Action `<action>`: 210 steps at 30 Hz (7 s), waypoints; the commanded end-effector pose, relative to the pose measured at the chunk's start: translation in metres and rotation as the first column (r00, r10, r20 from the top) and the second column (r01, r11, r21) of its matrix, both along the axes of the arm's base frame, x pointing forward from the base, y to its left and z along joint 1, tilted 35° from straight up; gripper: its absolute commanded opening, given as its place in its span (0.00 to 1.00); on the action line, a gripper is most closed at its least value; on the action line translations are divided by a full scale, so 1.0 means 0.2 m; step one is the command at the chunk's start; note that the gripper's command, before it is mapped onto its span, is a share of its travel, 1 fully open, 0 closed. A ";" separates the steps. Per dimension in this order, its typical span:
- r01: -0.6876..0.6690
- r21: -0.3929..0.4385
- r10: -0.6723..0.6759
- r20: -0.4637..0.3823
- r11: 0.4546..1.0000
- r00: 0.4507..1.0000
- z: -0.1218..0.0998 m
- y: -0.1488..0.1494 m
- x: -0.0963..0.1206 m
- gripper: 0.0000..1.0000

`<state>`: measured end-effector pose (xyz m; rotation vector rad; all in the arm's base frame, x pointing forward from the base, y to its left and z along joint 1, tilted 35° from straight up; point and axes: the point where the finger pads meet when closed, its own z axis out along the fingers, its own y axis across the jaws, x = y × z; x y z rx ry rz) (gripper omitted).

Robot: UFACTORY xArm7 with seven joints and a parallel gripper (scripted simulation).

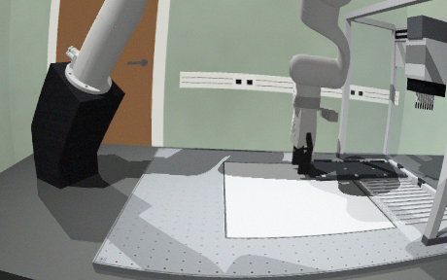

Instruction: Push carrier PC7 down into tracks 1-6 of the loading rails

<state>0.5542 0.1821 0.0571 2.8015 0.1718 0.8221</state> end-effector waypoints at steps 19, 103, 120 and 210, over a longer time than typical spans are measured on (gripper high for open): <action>-0.002 0.002 0.002 0.003 1.000 1.000 0.01 0.01 0.01 0.82; -0.002 0.001 0.002 0.003 1.000 1.000 0.24 0.05 -0.19 0.82; -0.002 0.001 0.002 0.003 1.000 1.000 0.35 0.08 -0.26 0.82; -0.002 0.001 0.002 0.004 1.000 1.000 0.63 0.14 -0.45 0.82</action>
